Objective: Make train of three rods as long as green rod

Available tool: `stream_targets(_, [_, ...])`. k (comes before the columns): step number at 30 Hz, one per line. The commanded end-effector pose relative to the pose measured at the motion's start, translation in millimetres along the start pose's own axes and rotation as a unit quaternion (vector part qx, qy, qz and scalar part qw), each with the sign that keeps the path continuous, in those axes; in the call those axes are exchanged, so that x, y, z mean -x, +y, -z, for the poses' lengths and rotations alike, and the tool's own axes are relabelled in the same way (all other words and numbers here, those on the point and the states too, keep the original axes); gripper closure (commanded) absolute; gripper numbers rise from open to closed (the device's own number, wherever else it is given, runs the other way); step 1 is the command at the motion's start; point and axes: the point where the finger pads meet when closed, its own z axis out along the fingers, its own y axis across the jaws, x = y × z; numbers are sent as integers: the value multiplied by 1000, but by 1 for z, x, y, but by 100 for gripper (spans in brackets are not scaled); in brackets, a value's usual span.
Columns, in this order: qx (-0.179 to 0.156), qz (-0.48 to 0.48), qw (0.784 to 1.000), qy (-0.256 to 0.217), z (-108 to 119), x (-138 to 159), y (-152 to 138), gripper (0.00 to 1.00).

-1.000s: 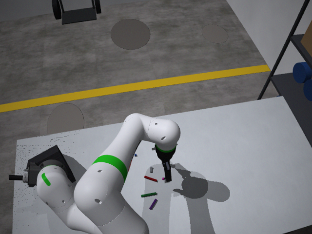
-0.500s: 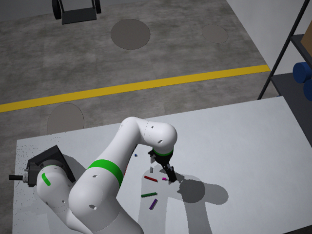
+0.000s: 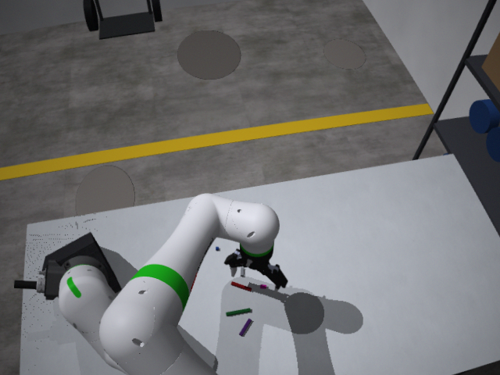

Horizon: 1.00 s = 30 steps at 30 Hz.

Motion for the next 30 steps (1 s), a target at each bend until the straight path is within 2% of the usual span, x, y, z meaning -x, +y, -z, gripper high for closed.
stream_targets(1, [-6, 83, 996, 2, 0, 7, -1, 0])
stream_targets(6, [-6, 170, 985, 2, 0, 16, -3, 0])
stream_targets(12, [-6, 272, 962, 3, 0, 25, -5, 0])
stream_targets(14, [-6, 272, 962, 3, 0, 25, -5, 0])
stream_targets(15, [-6, 319, 948, 3, 0, 30, -5, 0])
stream_targets(21, [-5, 409, 912, 4, 0, 39, -8, 0])
stream_targets(29, [-5, 532, 847, 4, -1, 52, -11, 0])
stream_targets(30, [-5, 532, 847, 4, -1, 52, -11, 0])
